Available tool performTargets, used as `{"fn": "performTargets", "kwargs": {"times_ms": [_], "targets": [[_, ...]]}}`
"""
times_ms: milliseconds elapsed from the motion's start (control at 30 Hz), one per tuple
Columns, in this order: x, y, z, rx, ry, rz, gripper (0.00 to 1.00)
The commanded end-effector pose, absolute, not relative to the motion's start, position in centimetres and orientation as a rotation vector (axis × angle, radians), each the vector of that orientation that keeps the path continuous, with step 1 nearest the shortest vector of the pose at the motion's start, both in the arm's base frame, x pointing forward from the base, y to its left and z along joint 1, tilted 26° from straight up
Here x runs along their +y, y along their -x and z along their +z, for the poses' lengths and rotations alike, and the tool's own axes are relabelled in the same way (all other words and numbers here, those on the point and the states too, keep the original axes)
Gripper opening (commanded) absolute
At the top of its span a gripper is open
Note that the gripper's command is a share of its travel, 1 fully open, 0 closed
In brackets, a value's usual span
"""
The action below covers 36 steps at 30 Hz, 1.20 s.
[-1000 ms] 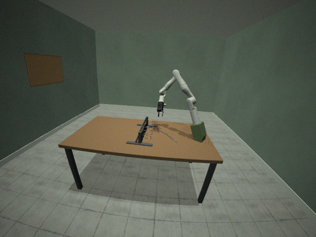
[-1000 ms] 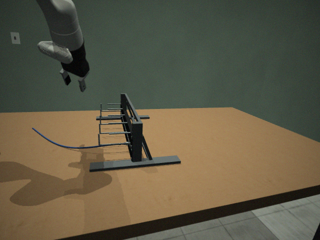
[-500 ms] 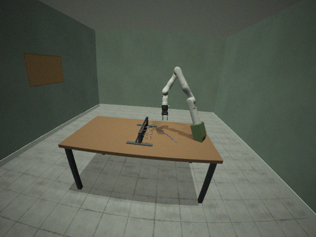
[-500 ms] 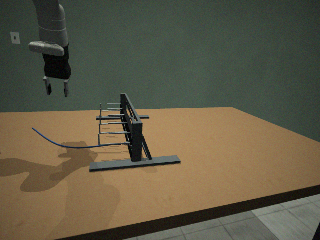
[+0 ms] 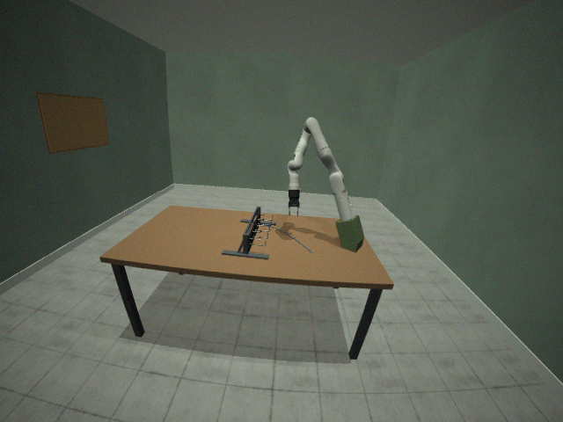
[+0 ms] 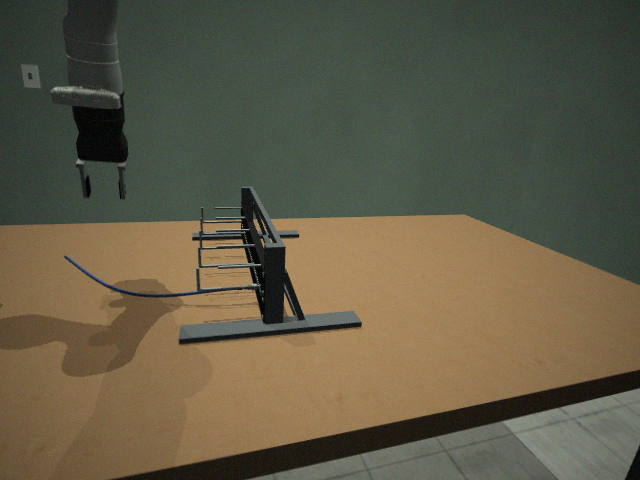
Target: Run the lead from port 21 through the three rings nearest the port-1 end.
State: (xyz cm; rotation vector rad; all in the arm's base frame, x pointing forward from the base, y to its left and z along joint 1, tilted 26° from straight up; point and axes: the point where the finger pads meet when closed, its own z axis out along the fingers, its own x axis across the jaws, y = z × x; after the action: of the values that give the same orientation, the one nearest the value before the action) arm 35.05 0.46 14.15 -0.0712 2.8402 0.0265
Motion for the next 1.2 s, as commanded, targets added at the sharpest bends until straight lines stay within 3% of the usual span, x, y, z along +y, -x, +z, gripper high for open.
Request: {"fn": "performTargets", "kwargs": {"times_ms": [0,1167], "targets": [[2.0,-34.7,13.9,2.844,0.135,0.032,1.00],[3.6,-32.4,10.3,2.794,0.386,-0.307,1.00]]}}
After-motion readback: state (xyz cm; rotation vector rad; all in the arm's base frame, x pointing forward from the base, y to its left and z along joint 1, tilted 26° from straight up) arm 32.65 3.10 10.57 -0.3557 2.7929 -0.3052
